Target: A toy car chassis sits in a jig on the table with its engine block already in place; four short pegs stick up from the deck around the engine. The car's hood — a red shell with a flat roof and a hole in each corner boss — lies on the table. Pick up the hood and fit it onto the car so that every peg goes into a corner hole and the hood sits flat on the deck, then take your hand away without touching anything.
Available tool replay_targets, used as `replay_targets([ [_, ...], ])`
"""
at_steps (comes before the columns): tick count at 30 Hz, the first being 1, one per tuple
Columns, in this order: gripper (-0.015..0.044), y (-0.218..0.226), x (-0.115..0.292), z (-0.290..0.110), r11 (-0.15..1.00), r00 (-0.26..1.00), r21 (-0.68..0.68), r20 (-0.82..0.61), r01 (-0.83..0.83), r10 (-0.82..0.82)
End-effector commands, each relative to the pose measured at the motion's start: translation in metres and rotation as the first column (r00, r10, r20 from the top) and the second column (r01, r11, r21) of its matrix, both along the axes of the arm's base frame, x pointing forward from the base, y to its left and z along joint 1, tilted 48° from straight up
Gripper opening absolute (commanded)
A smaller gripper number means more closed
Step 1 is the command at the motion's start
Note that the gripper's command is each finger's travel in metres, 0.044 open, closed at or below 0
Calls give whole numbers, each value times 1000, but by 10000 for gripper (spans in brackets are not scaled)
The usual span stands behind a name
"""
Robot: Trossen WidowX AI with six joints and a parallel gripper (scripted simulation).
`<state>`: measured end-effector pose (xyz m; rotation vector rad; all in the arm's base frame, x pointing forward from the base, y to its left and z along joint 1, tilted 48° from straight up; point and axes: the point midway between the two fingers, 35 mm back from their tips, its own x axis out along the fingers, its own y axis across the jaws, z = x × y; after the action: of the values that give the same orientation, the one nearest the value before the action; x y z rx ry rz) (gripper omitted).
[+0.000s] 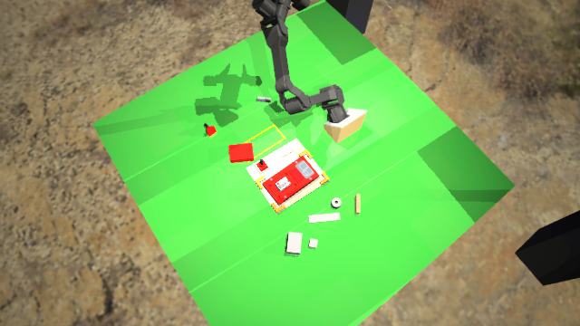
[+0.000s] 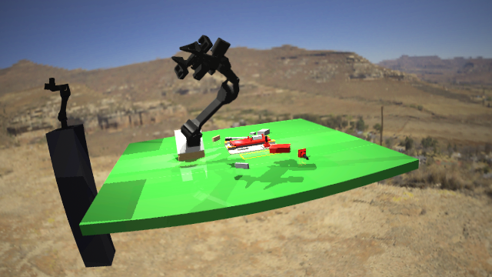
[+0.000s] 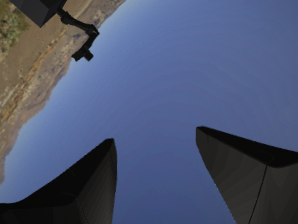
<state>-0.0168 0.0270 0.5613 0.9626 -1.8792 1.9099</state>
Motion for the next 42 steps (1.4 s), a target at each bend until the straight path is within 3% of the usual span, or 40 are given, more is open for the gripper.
replay_targets([
  [1,247,0,-1,0,1000,1000,0,2,-4,4],
  [9,440,-31,-32,-4,968,961,-25,119,-250,251],
  [19,440,-100,-68,-20,848,788,-95,327,-522,522],
  [26,440,-164,-72,-37,716,567,-189,490,-673,662],
  [34,440,-244,-44,-69,567,257,-307,662,-764,704],
  [42,440,-307,18,-113,482,-29,-403,789,-778,613],
])
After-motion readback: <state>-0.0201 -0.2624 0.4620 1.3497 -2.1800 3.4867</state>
